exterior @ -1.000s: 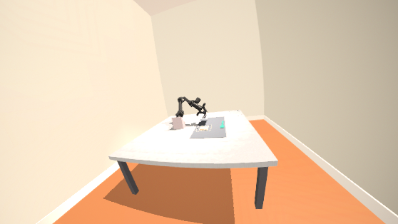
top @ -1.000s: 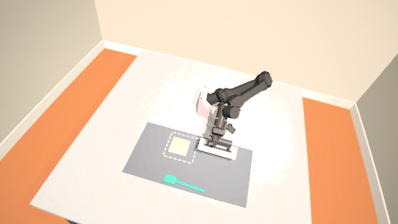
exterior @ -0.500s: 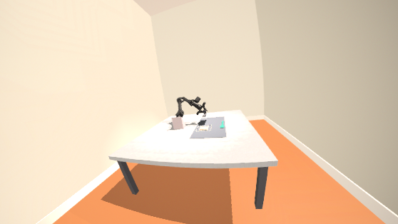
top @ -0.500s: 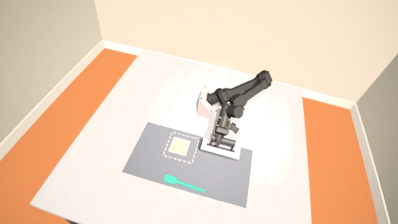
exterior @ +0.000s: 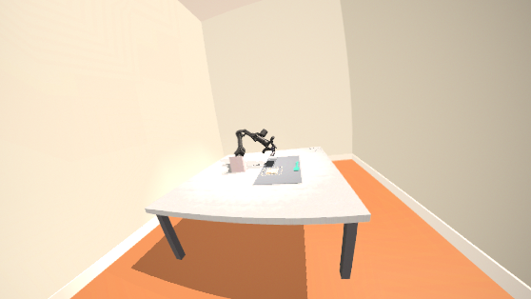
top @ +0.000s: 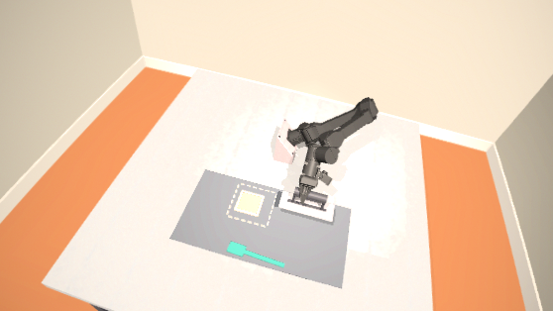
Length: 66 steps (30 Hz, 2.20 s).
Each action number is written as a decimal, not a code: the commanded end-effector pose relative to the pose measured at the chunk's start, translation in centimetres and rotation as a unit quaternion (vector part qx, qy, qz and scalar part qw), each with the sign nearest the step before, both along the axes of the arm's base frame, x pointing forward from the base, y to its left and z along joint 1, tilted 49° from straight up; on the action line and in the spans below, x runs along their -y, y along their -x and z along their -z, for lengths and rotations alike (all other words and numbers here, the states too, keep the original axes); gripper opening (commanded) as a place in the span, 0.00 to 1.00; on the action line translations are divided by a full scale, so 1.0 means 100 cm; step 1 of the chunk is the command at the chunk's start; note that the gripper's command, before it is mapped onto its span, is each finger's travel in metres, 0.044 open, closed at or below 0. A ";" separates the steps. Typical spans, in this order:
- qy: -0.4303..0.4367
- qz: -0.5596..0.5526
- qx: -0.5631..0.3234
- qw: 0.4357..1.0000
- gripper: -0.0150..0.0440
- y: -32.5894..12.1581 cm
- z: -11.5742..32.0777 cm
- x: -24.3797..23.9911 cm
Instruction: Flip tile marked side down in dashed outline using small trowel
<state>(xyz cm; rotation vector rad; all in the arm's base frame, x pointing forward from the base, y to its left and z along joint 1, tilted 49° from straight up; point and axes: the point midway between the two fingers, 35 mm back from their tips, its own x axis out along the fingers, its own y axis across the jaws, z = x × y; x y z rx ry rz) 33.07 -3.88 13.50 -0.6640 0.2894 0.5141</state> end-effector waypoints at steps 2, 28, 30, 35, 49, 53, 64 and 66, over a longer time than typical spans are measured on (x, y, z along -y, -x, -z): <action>0.002 0.004 0.001 1.000 0.25 -0.001 -0.002 0.002; -0.015 0.054 -0.056 0.997 0.25 -0.015 0.023 0.028; -0.018 0.065 -0.068 0.995 0.25 -0.018 0.029 0.034; -0.026 0.093 -0.097 0.991 0.25 -0.024 0.043 0.048; -0.044 0.169 -0.177 0.969 0.25 -0.034 0.088 0.089; -0.049 0.190 -0.200 0.960 0.25 -0.035 0.102 0.100; -0.059 0.246 -0.260 0.932 0.25 -0.034 0.143 0.130; -0.061 0.256 -0.271 0.926 0.25 -0.033 0.151 0.135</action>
